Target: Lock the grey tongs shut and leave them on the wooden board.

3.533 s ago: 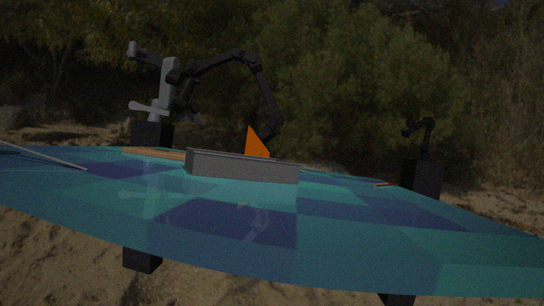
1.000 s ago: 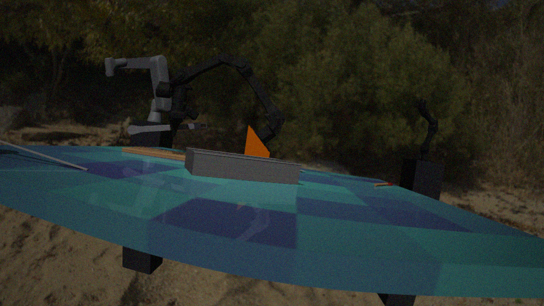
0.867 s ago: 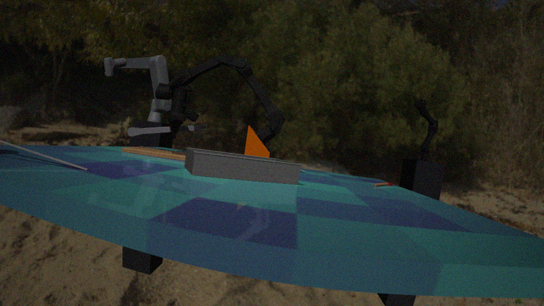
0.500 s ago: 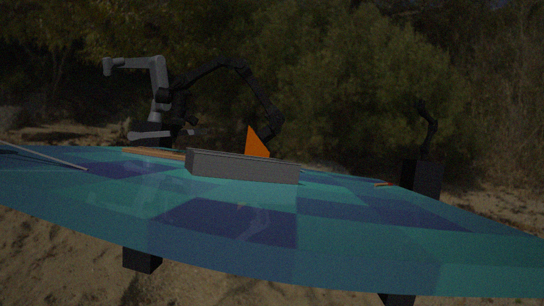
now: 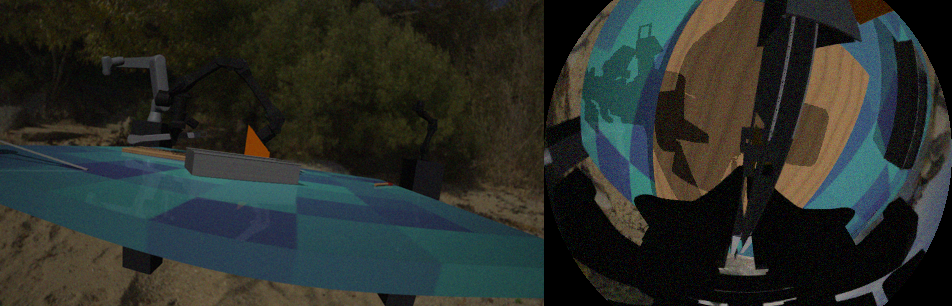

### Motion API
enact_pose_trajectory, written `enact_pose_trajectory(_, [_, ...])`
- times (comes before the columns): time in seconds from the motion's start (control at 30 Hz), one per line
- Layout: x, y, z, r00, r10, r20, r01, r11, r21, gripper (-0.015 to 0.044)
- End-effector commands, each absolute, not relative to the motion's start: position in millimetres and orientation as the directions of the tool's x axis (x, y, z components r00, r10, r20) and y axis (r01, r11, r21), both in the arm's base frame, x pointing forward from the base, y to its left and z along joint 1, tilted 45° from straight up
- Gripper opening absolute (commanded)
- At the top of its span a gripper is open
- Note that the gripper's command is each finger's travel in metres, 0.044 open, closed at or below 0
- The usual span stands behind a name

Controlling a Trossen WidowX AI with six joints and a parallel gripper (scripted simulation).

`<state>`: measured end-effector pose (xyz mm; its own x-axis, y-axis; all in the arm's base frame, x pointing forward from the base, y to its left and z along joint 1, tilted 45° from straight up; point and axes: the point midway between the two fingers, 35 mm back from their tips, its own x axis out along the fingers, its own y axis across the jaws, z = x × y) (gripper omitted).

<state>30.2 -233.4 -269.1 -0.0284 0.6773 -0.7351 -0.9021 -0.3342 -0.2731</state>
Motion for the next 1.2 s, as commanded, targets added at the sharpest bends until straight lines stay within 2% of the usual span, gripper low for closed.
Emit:
enact_pose_trajectory(0.0, [30.3,-233.7,-268.9,-0.028,0.677,-0.735,-0.902,-0.334,-0.273,0.0007])
enact_pose_trajectory(0.53, [30.3,-233.7,-268.9,-0.028,0.677,-0.735,-0.902,-0.334,-0.273,0.0427])
enact_pose_trajectory(0.57, [30.3,-233.7,-268.9,-0.028,0.677,-0.735,-0.902,-0.334,-0.273,0.044])
enact_pose_trajectory(0.77, [27.7,-235.9,-247.5,-0.028,0.678,-0.735,-0.902,-0.334,-0.274,0.044])
enact_pose_trajectory(1.17, [6.4,-209.4,-103.4,-0.027,0.685,-0.728,-0.904,-0.327,-0.275,0.044])
